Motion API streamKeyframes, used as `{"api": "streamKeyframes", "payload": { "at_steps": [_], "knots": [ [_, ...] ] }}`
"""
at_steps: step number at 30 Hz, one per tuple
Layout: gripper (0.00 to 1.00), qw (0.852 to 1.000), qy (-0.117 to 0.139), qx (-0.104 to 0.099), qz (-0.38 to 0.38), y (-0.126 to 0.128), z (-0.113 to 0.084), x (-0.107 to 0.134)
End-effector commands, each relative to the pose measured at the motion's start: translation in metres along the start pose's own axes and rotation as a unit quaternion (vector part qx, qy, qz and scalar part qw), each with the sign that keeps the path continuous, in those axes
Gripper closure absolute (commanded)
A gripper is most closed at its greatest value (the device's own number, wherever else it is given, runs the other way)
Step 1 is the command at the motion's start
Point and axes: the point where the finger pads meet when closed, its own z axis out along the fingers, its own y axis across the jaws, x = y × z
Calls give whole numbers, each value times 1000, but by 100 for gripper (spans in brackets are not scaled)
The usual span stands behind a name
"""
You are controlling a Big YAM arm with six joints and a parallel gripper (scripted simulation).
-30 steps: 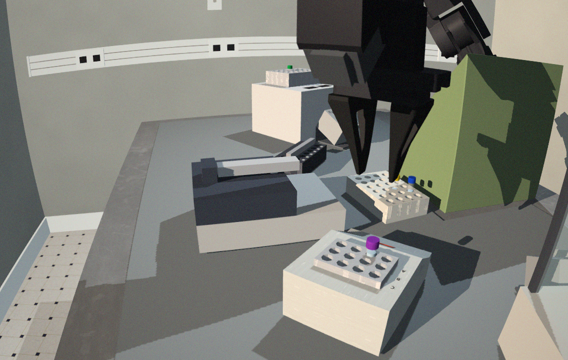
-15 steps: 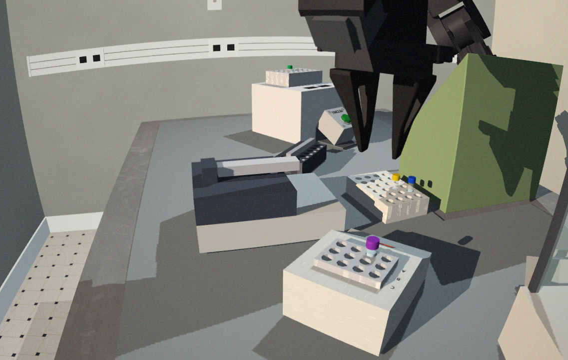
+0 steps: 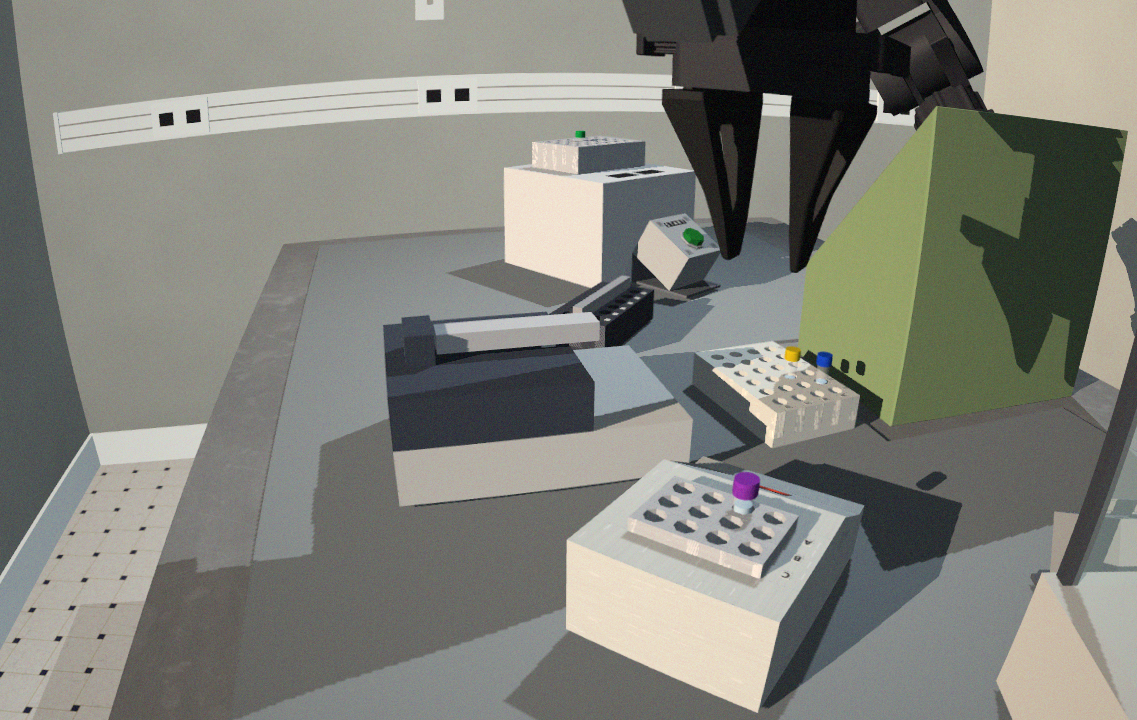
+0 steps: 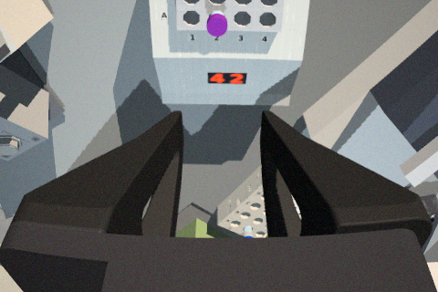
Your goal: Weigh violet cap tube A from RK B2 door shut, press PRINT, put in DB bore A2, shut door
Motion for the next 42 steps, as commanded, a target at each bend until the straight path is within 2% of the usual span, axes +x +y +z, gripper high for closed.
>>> {"api": "streamKeyframes", "payload": {
  "at_steps": [1, 7, 8, 11, 22, 24, 25, 29, 35, 39, 41, 42],
  "knots": [
    [70, 1000, -26, 0, 17, -5, -29, -21],
    [70, 999, -29, 0, 18, -6, -40, -21],
    [70, 1000, -15, -1, 16, -4, -28, -17],
    [70, 999, -29, 0, 18, -6, -46, -21],
    [70, 999, -29, -2, 19, -7, -65, -20],
    [70, 999, -29, -2, 19, -7, -65, -20],
    [70, 1000, -17, 1, 12, 0, -54, -19],
    [70, 999, -29, -1, 18, -5, -74, -20],
    [70, 1000, -25, -2, 18, -6, -79, -20],
    [70, 999, -31, -2, 18, -6, -92, -20],
    [70, 999, -31, -2, 18, -6, -92, -20],
    [70, 1000, -15, 0, 13, -1, -78, -19]
  ]
}}
